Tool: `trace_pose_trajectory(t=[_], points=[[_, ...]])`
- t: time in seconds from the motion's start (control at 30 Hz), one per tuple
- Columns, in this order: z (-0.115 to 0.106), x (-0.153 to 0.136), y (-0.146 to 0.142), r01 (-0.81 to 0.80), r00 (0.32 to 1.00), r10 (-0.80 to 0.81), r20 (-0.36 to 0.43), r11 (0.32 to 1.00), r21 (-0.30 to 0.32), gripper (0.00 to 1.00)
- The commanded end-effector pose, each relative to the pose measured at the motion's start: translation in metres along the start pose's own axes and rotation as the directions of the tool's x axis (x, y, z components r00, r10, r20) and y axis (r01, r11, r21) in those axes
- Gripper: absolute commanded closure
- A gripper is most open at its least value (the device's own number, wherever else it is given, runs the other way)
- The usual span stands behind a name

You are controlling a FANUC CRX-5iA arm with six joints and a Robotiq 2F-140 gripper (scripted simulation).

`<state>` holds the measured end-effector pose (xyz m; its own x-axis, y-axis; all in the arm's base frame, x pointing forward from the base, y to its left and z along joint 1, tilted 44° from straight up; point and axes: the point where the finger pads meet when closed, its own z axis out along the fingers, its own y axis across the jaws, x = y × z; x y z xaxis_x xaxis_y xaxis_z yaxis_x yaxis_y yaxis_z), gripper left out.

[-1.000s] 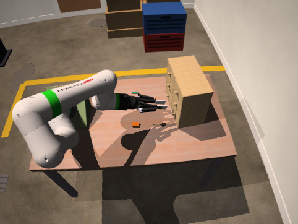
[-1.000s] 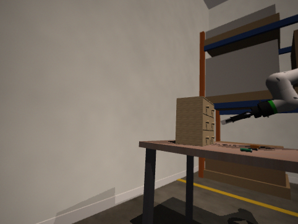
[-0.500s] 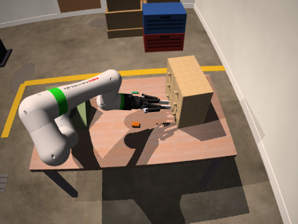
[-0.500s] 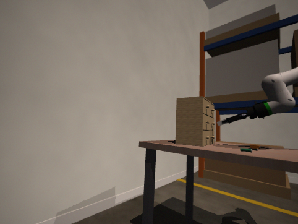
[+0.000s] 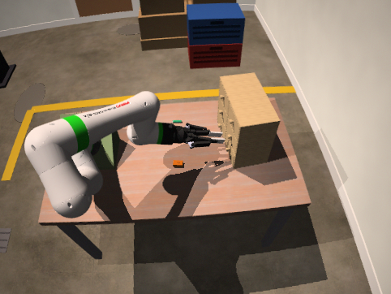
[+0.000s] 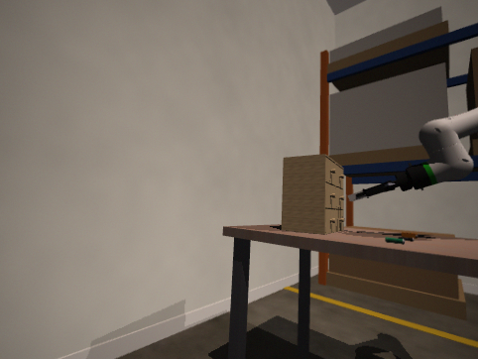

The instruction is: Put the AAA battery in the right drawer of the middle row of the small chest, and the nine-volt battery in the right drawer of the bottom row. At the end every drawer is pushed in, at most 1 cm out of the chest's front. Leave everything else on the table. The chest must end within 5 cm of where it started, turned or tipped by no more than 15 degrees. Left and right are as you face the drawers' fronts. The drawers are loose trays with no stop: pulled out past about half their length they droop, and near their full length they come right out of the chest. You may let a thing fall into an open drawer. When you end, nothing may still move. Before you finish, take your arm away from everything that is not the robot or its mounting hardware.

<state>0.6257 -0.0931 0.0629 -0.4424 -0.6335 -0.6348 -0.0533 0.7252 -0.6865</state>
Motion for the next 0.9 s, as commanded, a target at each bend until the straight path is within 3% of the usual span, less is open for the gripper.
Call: trace_pose_trajectory(t=[0.0,0.87], points=[[0.0,0.0,0.0,0.0,1.0,0.0,0.0,1.0,0.0,0.8],[0.022,-0.008,0.0,0.0,1.0,0.0,0.0,1.0,0.0,0.8]])
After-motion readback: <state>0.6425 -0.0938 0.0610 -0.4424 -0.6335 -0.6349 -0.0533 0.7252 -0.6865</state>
